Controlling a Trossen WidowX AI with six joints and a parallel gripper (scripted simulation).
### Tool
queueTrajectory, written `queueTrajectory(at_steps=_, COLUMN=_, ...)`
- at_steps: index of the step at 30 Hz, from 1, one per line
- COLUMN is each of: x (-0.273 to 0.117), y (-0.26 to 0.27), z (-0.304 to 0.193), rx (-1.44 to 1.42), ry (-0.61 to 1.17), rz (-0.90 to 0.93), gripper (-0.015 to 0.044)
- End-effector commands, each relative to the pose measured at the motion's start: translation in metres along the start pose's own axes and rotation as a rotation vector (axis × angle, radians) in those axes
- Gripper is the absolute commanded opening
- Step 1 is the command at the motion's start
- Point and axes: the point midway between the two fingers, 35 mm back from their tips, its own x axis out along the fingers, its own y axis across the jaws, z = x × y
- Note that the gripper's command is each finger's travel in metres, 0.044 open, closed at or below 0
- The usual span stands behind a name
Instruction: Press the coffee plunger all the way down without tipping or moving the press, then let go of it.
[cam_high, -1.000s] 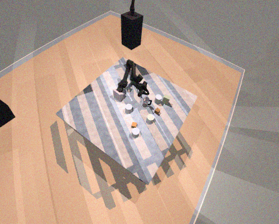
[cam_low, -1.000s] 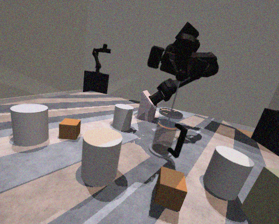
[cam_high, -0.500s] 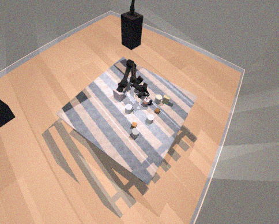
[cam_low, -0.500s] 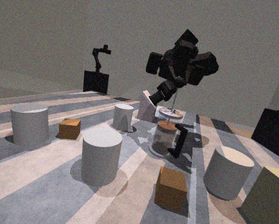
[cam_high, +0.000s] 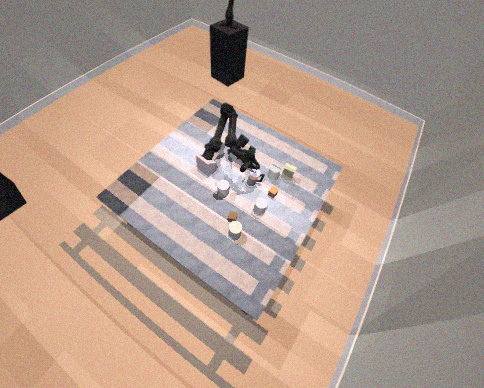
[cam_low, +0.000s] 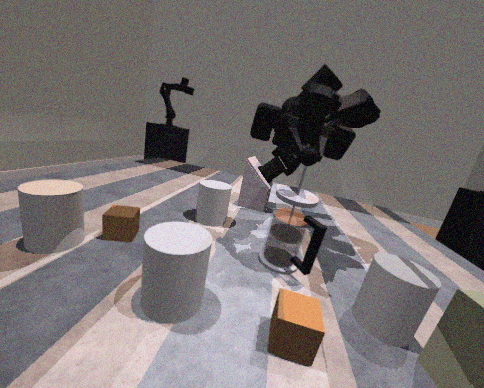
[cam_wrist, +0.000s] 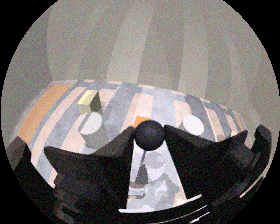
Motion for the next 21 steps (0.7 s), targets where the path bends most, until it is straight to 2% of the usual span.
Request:
queueTrajectory(at_steps=1, x=0.007, y=0.000, z=-0.028, rx=0.053, ry=0.060, rz=0.010, gripper=0.0122)
queueTrajectory(at_steps=21, x=0.025, y=0.000, z=-0.028, rx=0.054, ry=0.054, rz=0.015, gripper=0.0122)
